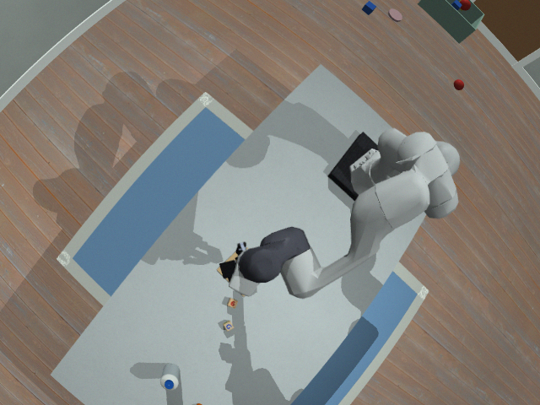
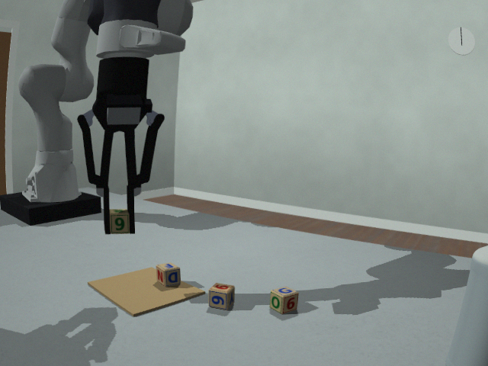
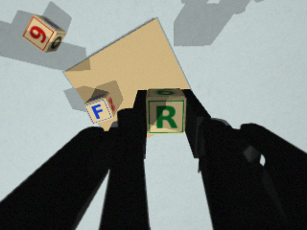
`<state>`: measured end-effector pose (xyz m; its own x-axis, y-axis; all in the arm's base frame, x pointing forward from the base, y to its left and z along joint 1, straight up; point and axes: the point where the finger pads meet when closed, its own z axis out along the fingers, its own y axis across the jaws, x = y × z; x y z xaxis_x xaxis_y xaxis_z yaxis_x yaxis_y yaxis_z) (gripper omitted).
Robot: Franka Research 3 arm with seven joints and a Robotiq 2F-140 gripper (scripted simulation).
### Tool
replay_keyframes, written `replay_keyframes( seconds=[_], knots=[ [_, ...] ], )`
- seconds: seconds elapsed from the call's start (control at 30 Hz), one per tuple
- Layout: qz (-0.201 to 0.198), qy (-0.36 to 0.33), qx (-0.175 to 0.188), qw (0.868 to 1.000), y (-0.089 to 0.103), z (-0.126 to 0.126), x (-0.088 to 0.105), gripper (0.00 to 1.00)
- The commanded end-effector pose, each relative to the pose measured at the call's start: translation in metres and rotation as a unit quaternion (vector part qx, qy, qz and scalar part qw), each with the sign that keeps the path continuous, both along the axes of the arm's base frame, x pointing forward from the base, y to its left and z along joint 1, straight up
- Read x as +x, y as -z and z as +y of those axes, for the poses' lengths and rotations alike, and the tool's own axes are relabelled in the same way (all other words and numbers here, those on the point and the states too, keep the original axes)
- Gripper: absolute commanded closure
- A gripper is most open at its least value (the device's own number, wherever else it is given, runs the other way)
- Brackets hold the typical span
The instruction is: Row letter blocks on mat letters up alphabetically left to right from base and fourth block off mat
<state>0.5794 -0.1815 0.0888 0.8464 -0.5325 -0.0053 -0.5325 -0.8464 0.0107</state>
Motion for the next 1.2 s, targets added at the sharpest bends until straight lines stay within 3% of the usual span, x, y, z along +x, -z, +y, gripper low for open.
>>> replay_keyframes(
  seconds=[0.0,0.4,1.17],
  knots=[
    [-0.004,-0.069,0.002,0.998,-0.0021,-0.0031,0.0004,0.76],
    [-0.003,-0.149,0.002,0.989,-0.0024,-0.0079,-0.0031,0.76],
    [-0.003,-0.159,0.002,0.987,0.0034,-0.0085,-0.0035,0.76]
  ],
)
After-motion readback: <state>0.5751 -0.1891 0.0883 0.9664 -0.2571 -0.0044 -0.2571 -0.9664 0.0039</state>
